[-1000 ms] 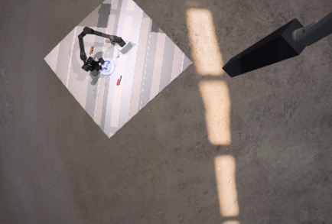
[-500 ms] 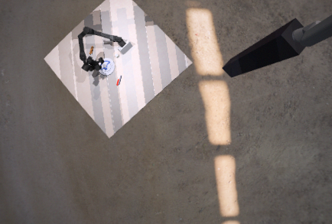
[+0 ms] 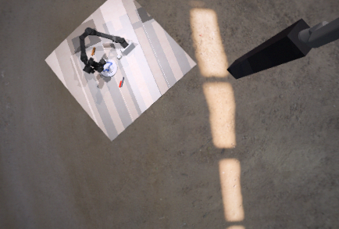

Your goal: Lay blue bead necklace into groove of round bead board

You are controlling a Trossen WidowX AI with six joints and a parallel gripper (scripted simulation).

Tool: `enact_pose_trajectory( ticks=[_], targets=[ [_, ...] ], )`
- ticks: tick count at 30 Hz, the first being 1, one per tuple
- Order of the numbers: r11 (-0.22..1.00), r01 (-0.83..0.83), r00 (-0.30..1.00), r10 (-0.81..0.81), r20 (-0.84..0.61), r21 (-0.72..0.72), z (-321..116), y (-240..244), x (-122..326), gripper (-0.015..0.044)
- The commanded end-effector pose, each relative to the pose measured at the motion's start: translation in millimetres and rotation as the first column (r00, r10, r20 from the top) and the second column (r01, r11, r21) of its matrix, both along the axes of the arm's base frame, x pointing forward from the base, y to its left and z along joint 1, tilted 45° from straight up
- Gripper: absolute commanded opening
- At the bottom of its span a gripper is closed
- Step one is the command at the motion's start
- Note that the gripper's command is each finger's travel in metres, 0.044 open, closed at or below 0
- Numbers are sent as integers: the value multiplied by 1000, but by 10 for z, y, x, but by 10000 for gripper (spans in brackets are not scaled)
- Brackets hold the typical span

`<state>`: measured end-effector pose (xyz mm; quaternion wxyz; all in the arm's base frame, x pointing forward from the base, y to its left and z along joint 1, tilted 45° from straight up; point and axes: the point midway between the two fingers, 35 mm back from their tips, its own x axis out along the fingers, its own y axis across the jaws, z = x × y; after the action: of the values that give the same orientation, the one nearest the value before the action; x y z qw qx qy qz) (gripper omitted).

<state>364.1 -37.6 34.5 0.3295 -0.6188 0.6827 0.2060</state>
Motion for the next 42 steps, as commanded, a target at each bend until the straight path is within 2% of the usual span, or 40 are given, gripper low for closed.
enact_pose_trajectory(
  ticks=[1,22,27,42],
  targets=[
    [1000,-5,1000,5,2,0,-7,7,5,120],
    [1000,-8,1000,8,-6,-1,-211,-197,-9,120],
    [1000,0,1000,0,-3,3,-194,-184,-10,0],
    [1000,0,1000,0,-3,3,-194,-184,-10,0]
  ],
)
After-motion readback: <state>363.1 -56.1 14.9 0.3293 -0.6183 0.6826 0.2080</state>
